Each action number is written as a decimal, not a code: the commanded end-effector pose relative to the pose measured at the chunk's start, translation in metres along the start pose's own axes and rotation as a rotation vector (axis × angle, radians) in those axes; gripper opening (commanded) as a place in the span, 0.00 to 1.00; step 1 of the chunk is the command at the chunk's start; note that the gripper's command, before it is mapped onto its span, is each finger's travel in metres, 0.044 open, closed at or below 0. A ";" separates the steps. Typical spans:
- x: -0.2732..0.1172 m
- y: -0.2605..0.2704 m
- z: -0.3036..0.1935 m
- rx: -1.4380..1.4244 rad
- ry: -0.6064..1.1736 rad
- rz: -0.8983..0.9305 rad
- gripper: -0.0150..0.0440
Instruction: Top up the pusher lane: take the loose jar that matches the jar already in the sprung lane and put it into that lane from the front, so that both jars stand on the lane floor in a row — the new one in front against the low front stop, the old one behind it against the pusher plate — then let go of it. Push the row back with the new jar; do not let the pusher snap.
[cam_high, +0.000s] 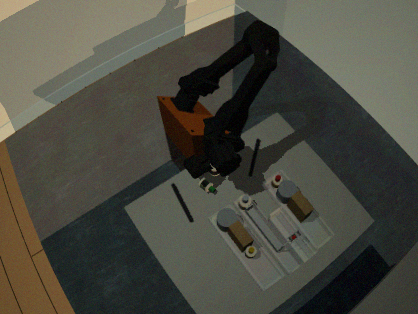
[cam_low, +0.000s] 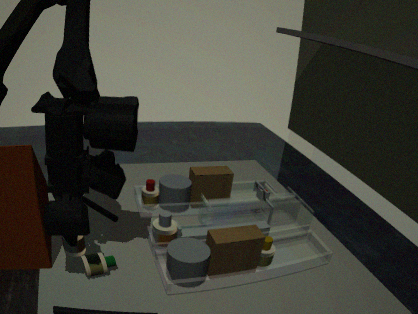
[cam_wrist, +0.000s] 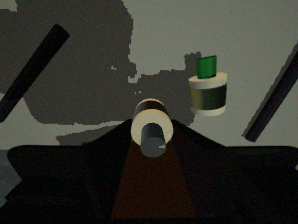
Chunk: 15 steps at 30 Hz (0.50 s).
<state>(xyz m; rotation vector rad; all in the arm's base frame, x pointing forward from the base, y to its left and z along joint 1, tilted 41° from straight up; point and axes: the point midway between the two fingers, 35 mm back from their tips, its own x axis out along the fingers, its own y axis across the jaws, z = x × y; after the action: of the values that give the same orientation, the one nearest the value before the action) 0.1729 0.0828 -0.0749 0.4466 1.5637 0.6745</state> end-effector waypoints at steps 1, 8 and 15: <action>-0.010 -0.001 0.003 -0.002 -0.004 -0.002 0.25; -0.046 -0.002 0.008 -0.001 -0.005 -0.009 0.25; -0.085 0.001 0.006 -0.004 -0.007 -0.007 0.25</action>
<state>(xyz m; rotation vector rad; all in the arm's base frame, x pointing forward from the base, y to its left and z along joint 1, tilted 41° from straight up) 0.1873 0.0403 -0.0252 0.4510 1.5625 0.6684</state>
